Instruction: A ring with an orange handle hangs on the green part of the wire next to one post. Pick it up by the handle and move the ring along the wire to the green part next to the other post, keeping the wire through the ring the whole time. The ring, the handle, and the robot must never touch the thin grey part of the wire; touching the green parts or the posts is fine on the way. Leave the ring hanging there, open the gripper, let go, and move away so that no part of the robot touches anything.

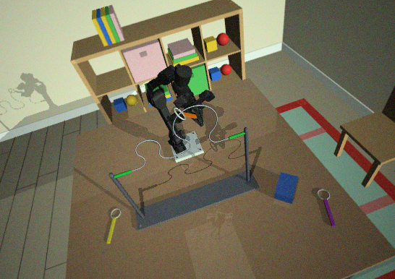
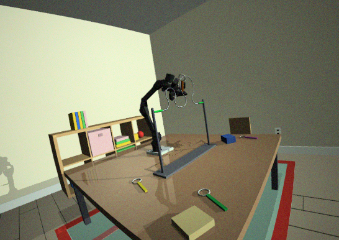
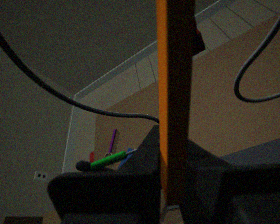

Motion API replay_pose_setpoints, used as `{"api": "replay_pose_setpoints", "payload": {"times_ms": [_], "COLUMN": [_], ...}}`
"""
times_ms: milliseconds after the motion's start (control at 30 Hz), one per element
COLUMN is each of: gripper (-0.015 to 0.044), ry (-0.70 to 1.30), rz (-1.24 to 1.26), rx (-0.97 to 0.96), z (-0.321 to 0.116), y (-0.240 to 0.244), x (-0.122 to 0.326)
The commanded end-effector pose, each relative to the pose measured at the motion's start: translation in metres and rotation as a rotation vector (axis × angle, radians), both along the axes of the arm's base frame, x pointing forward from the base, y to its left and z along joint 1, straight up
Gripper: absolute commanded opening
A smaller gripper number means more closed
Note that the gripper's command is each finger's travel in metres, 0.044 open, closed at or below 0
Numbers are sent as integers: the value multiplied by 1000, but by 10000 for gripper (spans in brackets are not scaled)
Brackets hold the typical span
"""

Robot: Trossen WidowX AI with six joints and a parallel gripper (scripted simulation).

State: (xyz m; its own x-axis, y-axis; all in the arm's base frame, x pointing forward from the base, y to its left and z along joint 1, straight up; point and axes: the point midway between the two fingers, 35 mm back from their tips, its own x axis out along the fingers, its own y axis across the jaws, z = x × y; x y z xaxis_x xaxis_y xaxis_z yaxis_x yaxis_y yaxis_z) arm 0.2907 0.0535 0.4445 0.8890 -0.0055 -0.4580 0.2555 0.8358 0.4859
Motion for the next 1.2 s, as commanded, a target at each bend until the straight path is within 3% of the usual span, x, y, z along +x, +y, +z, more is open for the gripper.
{"api": "replay_pose_setpoints", "payload": {"times_ms": [0, 1167], "gripper": [-150, -150], "ry": [8, 83], "rz": [-2, -10], "rx": [-55, -484], "z": [0, -6], "y": [-1, -18], "x": [1, -2]}}
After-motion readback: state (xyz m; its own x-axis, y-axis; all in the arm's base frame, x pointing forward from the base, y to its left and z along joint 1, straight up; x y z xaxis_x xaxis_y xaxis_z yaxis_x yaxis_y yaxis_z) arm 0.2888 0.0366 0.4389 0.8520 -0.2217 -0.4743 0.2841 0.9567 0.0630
